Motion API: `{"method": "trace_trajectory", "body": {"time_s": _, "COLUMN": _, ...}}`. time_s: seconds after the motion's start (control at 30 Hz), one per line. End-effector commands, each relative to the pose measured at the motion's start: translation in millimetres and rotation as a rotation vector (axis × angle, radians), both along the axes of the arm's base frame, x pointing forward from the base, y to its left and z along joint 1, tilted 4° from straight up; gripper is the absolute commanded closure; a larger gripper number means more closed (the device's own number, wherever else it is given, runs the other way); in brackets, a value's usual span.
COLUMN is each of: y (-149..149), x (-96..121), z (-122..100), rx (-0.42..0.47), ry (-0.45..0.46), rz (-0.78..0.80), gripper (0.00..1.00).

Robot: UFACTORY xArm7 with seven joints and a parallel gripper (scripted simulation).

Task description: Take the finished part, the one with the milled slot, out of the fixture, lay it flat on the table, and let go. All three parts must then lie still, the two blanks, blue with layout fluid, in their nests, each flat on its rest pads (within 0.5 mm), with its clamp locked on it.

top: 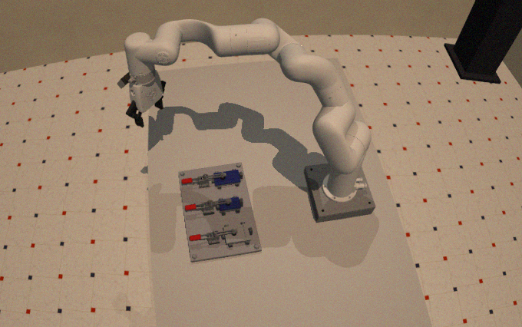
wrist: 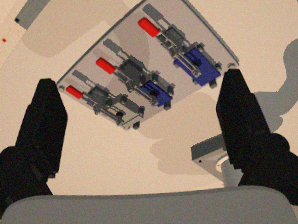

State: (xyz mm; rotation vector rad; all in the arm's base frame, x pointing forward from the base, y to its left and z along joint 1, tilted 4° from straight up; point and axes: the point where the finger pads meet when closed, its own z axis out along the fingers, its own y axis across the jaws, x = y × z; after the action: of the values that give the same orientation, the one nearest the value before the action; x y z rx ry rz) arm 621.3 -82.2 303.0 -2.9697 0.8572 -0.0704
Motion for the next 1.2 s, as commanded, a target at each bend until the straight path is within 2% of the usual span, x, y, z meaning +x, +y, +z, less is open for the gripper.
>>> {"method": "trace_trajectory", "body": {"time_s": 0.0, "y": 1, "x": 0, "z": 3, "rx": 0.002, "ry": -0.008, "rz": 0.002, "gripper": 0.00}}
{"method": "trace_trajectory", "body": {"time_s": 0.1, "y": 1, "x": 0, "z": 3, "rx": 0.002, "ry": -0.008, "rz": 0.002, "gripper": 0.00}}
{"method": "trace_trajectory", "body": {"time_s": 0.17, "y": 34, "x": -11, "z": 7, "rx": 0.049, "ry": -0.026, "rz": 0.074, "gripper": 0.00}}
{"method": "trace_trajectory", "body": {"time_s": 0.67, "y": 34, "x": -11, "z": 7, "rx": 0.049, "ry": -0.026, "rz": 0.074, "gripper": 0.00}}
{"method": "trace_trajectory", "body": {"time_s": 0.73, "y": 74, "x": -27, "z": 12, "rx": 0.090, "ry": -0.045, "rz": 0.161, "gripper": 0.00}}
{"method": "trace_trajectory", "body": {"time_s": 1.17, "y": 76, "x": -28, "z": 12, "rx": 0.092, "ry": -0.046, "rz": 0.166, "gripper": 0.00}}
